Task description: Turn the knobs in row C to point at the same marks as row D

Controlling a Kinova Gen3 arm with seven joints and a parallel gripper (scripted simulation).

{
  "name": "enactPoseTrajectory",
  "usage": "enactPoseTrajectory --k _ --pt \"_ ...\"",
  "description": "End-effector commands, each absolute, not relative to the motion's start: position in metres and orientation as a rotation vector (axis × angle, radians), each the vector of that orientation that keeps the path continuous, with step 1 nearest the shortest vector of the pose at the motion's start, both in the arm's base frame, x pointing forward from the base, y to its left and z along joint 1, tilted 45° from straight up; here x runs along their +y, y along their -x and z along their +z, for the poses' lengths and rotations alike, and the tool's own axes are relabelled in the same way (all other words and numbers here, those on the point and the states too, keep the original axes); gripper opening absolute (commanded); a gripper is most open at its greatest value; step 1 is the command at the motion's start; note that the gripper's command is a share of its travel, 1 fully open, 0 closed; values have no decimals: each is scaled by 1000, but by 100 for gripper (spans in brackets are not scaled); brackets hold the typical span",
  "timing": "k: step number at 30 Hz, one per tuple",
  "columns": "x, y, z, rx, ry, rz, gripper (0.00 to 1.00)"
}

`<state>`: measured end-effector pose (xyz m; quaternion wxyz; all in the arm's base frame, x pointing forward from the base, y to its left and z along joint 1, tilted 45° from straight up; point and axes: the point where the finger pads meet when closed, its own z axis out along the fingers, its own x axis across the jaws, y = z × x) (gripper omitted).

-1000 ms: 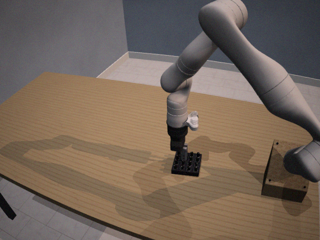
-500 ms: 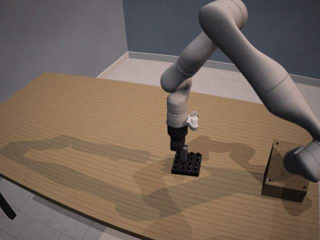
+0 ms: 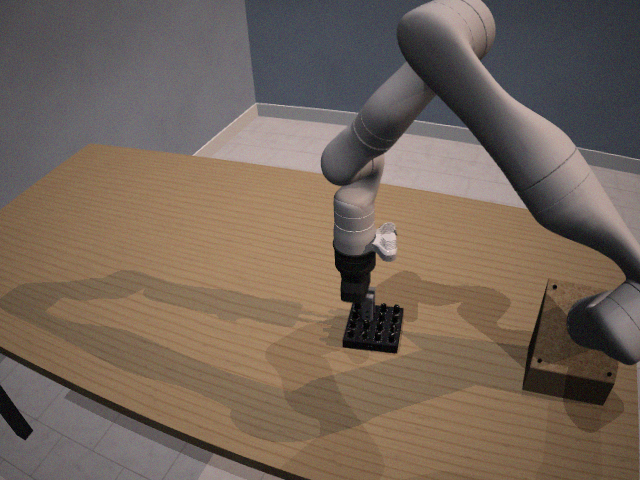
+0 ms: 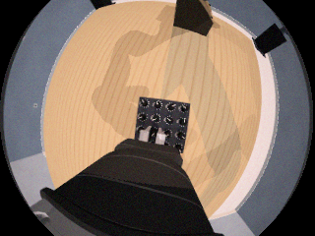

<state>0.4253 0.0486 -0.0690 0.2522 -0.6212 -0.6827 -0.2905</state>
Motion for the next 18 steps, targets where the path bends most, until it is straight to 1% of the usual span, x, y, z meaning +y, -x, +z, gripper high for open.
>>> enactPoseTrajectory --k 1,18 --pt "48 -426 -69 -1860 1689 -792 30" --pt "48 -426 -69 -1948 1614 -828 30"
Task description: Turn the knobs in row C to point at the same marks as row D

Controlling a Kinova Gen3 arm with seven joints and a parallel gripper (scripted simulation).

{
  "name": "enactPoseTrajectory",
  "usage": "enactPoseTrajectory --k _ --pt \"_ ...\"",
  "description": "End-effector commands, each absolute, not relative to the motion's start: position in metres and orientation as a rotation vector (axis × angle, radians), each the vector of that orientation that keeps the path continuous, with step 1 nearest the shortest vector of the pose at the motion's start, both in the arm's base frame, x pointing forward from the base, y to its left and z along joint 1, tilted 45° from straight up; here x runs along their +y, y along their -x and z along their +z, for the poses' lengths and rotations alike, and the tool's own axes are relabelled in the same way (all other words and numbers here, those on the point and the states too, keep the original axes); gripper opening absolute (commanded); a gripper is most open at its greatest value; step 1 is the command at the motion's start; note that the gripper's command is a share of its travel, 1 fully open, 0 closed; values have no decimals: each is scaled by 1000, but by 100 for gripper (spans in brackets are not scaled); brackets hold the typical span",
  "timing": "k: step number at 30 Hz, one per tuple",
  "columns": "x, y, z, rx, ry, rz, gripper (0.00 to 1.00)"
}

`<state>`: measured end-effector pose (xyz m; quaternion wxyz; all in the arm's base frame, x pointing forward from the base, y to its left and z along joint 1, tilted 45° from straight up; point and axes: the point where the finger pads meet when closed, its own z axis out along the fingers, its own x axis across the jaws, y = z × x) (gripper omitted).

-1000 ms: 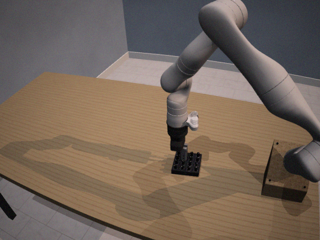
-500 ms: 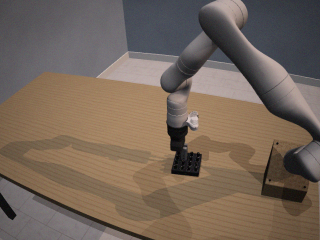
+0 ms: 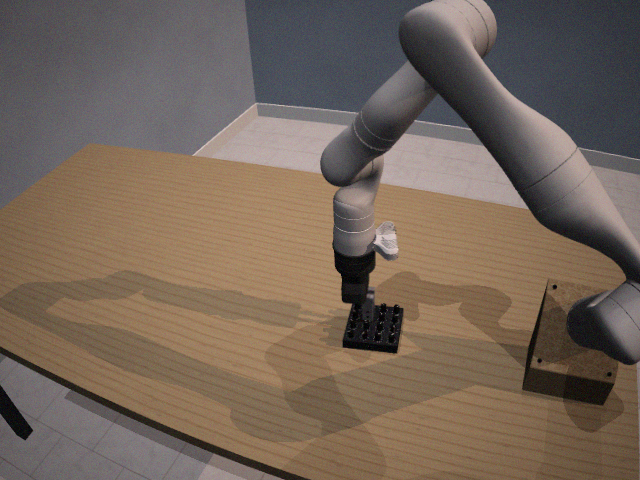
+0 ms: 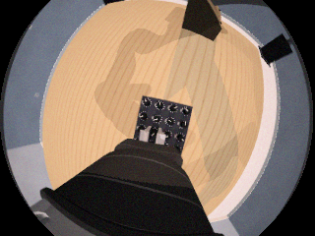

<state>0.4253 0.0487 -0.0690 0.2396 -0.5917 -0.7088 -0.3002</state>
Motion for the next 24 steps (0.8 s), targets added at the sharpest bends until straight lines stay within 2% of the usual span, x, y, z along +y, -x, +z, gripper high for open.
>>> enactPoseTrajectory --k 1,24 --pt "48 -426 -69 -1959 1605 -833 30" --pt "48 -426 -69 -2316 1229 -977 30"
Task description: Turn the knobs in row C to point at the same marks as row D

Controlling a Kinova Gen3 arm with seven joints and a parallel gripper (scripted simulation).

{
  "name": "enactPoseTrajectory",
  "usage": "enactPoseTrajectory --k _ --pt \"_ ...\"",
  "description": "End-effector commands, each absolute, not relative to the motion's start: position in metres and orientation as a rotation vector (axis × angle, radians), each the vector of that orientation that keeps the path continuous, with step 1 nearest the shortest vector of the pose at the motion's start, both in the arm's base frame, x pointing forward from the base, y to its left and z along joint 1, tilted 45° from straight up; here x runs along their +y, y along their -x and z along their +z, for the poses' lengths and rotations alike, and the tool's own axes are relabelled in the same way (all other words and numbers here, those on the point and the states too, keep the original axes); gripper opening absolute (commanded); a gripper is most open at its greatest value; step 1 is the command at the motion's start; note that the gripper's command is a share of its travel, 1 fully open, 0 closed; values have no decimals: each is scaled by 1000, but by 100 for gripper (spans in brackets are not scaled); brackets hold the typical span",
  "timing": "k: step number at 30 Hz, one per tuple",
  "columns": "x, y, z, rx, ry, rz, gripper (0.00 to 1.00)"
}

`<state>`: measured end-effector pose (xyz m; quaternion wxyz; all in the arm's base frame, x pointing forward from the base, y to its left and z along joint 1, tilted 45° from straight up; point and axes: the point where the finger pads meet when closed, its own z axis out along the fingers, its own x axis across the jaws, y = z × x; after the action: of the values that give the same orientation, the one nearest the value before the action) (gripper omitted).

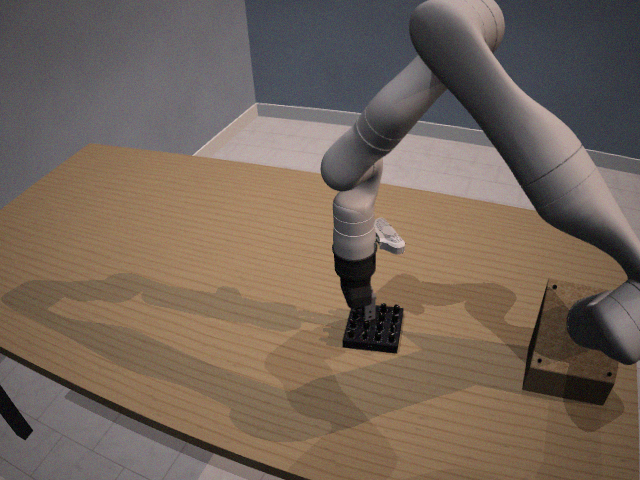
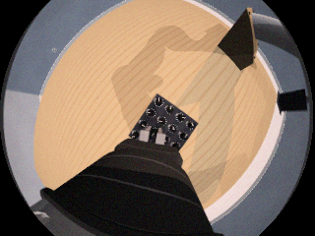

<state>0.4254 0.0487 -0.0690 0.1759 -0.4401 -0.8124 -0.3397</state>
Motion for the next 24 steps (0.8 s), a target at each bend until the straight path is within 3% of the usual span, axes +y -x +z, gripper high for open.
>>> enactPoseTrajectory --k 1,24 --pt "48 -426 -69 -2336 1202 -985 30" --pt "48 -426 -69 -2703 607 -1131 30"
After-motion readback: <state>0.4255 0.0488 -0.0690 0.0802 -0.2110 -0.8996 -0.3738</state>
